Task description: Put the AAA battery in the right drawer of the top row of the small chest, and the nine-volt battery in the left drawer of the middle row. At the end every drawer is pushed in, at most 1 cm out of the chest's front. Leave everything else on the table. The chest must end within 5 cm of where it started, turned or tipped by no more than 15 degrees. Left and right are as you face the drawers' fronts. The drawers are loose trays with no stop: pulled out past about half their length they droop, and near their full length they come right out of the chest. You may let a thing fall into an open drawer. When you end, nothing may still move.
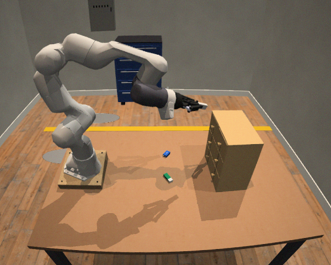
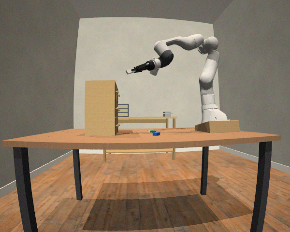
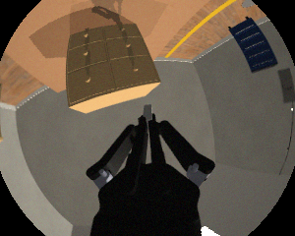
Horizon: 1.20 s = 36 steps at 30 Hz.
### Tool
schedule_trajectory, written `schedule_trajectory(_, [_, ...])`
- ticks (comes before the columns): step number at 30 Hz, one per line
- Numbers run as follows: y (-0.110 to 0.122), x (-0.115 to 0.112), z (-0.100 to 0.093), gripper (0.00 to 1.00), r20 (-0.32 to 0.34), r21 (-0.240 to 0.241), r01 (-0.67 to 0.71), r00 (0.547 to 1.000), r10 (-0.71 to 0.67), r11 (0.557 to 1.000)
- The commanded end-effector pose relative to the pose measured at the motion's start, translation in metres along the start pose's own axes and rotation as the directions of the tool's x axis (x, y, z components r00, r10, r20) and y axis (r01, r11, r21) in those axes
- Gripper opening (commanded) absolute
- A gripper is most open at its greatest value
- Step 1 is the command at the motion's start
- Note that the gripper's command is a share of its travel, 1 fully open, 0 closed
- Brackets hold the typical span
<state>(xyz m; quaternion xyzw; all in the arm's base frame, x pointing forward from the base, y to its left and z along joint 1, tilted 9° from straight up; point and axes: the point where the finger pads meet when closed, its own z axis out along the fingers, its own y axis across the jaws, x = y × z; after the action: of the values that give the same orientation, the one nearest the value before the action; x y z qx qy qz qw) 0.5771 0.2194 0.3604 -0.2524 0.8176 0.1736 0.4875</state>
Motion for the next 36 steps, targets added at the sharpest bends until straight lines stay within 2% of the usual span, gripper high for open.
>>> schedule_trajectory(1, [0.014, -0.007, 0.002, 0.00, -0.014, -0.046, -0.031, 0.999, 0.030, 0.998])
schedule_trajectory(26, [0.014, -0.007, 0.002, 0.00, -0.014, -0.046, -0.031, 0.999, 0.030, 0.998])
schedule_trajectory(27, [0.032, -0.015, 0.003, 0.00, -0.048, -0.105, -0.038, 0.998, 0.033, 0.994])
schedule_trajectory(36, [0.032, -0.015, 0.003, 0.00, -0.048, -0.105, -0.038, 0.998, 0.033, 0.994])
